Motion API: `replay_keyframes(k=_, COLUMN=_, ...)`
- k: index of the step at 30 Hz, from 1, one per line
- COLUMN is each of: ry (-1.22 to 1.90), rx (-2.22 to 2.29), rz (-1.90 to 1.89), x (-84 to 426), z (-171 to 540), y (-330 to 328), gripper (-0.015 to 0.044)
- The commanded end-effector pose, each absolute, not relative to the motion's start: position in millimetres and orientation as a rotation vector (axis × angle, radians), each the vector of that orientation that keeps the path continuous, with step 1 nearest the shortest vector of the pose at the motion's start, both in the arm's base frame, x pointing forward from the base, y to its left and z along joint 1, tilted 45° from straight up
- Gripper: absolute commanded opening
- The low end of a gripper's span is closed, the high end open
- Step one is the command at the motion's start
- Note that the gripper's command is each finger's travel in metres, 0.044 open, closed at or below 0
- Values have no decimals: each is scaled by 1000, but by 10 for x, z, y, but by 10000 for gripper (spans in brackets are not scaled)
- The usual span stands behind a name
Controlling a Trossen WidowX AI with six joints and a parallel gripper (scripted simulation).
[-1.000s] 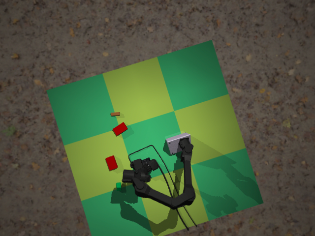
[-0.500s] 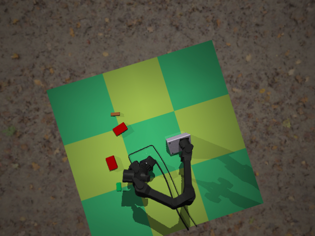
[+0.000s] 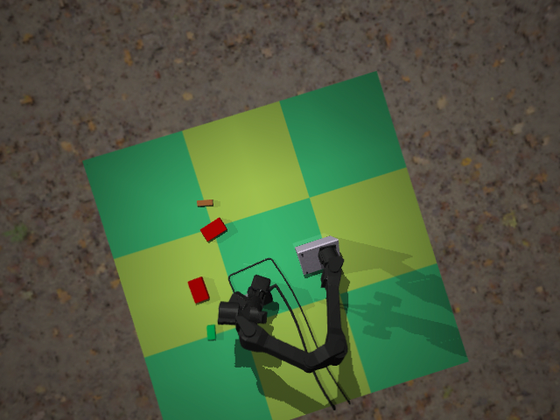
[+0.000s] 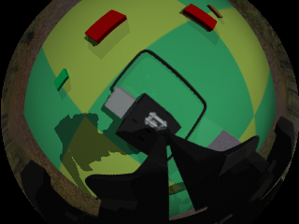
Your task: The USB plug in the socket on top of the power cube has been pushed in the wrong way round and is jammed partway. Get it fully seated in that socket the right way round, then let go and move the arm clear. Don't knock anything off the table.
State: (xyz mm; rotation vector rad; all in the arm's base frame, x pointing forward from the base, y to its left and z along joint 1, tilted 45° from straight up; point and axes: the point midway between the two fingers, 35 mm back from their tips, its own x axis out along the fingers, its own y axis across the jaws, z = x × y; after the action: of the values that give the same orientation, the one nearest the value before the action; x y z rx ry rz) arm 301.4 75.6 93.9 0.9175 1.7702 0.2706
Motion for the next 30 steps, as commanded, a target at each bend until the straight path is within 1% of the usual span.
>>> replay_keyframes(k=1, ry=1742, rx=849, rz=351, x=3014, z=937, y=757, gripper=0)
replay_keyframes(k=30, ry=1431, rx=293, rz=935, x=3014, z=937, y=757, gripper=0)
